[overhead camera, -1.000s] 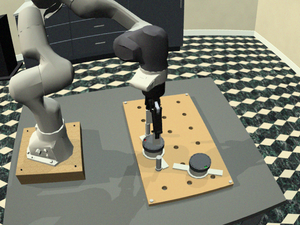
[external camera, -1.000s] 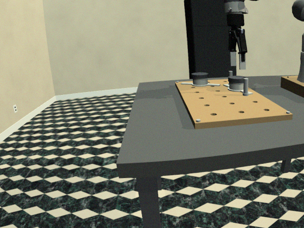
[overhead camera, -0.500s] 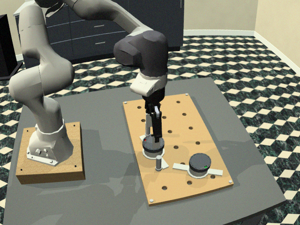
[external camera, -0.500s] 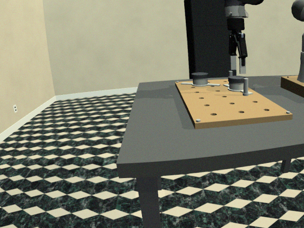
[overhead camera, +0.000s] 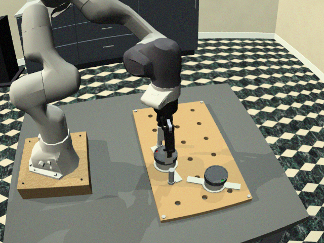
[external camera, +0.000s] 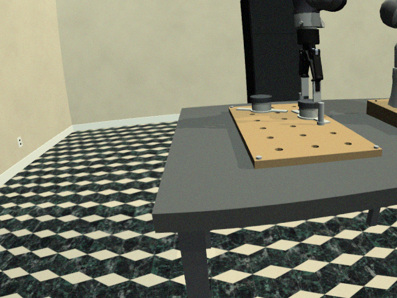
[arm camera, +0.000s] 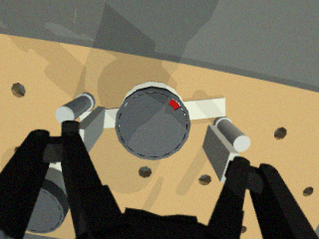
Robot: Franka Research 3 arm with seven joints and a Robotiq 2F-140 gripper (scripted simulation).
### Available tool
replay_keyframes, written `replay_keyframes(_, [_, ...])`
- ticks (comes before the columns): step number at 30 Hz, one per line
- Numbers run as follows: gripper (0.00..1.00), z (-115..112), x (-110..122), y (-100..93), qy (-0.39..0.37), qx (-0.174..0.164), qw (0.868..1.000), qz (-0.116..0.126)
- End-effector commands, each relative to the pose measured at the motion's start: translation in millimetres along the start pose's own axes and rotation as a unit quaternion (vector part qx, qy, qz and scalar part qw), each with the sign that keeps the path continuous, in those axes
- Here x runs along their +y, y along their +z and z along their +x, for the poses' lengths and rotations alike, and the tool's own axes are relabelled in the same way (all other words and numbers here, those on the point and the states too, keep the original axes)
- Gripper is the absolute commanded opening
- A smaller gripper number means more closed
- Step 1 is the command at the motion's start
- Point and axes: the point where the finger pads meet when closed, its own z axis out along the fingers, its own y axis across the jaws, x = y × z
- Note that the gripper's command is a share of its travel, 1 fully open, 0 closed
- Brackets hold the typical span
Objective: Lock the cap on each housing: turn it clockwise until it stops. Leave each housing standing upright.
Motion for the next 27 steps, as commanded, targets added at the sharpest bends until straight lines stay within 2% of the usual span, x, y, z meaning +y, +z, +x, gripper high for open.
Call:
replay_keyframes(1, [0.78,-2,-2,3.4,-0.001,-0.005,1.0,0.002])
replay_keyframes(27, [0.78,-2,-3,15.2,-0.001,-0.005,1.0,0.002])
